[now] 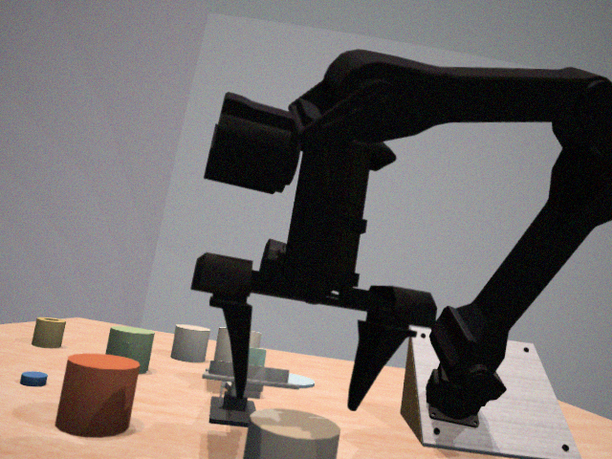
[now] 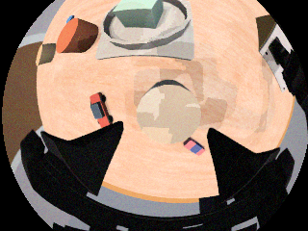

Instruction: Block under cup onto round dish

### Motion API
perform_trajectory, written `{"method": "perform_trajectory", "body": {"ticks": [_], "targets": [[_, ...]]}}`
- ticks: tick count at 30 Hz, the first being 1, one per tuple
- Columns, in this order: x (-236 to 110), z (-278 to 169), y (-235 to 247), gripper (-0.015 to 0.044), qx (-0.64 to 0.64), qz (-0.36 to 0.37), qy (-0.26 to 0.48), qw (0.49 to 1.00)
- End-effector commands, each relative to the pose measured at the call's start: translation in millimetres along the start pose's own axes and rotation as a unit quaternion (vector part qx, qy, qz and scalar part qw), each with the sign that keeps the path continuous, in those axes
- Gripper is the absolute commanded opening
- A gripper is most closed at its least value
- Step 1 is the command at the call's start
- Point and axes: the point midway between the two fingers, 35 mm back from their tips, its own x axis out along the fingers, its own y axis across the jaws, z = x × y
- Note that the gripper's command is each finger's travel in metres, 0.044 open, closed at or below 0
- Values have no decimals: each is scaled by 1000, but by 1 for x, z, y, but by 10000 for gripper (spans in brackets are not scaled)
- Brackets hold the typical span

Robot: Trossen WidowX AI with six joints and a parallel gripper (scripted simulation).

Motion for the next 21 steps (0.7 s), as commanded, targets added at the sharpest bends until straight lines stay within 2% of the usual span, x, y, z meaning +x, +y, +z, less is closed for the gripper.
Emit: {"method": "perform_trajectory", "body": {"ticks": [1, 5, 21], "targets": [[-7, 2, 3, 361, 0, 14, -8, 1000], [-22, 9, 13, 260, -18, 52, -30, 998], [-29, 28, 22, 260, -258, 39, -45, 964]]}}
